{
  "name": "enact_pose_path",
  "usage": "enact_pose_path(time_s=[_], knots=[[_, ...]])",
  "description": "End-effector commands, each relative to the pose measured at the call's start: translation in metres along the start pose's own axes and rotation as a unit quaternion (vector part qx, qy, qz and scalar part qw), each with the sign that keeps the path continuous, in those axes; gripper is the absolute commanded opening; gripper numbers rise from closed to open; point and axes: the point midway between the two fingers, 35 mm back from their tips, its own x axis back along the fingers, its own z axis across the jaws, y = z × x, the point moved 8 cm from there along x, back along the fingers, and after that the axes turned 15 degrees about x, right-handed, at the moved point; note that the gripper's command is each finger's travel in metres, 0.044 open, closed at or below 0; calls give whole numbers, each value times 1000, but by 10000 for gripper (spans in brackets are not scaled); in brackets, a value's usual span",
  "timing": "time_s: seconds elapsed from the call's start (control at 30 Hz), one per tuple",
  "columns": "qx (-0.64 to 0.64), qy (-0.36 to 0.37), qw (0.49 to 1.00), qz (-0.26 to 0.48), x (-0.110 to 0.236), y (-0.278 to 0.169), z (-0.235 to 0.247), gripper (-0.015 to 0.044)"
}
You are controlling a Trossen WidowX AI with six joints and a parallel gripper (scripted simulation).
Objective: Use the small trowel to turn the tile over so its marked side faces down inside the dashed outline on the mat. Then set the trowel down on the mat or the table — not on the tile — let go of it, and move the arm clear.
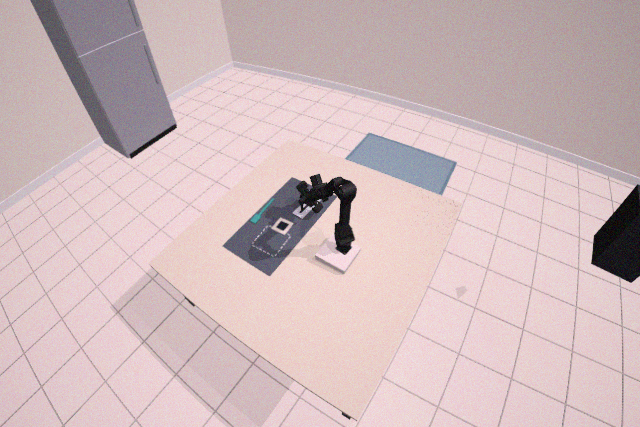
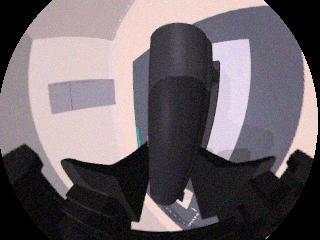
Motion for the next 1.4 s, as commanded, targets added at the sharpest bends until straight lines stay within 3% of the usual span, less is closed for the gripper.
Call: enact_pose_path(time_s=[0.0,0.3,0.87,1.37], knots=[[5,12,1000,-9,14,7,20,0],[5,12,1000,-8,31,9,36,0],[77,18,997,-1,-4,-38,64,0],[78,18,997,-1,-15,-40,50,0]])
